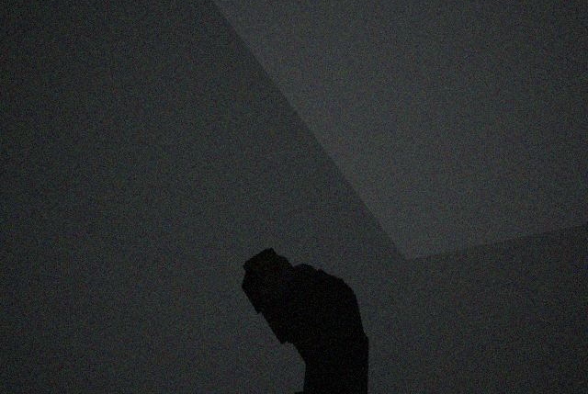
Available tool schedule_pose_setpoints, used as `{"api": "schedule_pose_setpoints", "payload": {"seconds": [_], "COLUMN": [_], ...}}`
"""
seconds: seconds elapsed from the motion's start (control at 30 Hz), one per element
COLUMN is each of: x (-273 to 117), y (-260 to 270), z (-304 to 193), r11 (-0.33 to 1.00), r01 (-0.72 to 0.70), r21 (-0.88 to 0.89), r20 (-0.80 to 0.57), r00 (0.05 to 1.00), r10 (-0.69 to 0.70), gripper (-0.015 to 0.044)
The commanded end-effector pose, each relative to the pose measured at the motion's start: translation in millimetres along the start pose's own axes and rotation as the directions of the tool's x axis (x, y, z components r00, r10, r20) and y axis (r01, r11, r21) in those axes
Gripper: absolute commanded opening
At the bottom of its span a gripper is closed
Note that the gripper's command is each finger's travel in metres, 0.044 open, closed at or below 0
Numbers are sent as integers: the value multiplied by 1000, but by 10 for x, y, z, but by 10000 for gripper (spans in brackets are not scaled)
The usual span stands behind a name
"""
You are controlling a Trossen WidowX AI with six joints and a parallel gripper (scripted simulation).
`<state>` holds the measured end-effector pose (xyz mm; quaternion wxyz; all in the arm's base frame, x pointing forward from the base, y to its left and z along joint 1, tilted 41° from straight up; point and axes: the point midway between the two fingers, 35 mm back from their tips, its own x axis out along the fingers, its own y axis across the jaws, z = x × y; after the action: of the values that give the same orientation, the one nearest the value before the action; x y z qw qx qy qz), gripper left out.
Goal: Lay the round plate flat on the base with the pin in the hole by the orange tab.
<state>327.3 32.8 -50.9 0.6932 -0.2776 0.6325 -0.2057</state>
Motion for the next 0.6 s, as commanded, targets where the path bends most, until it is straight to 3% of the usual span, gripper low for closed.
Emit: {"api": "schedule_pose_setpoints", "payload": {"seconds": [0.0, 0.57], "x": [-5, -35], "y": [-71, -207], "z": [69, 155], "r11": [1000, 1000], "r01": [6, 7], "r21": [7, 7], "r20": [4, 5], "r00": [1000, 1000], "r10": [-6, -7], "gripper": [0, 0]}}
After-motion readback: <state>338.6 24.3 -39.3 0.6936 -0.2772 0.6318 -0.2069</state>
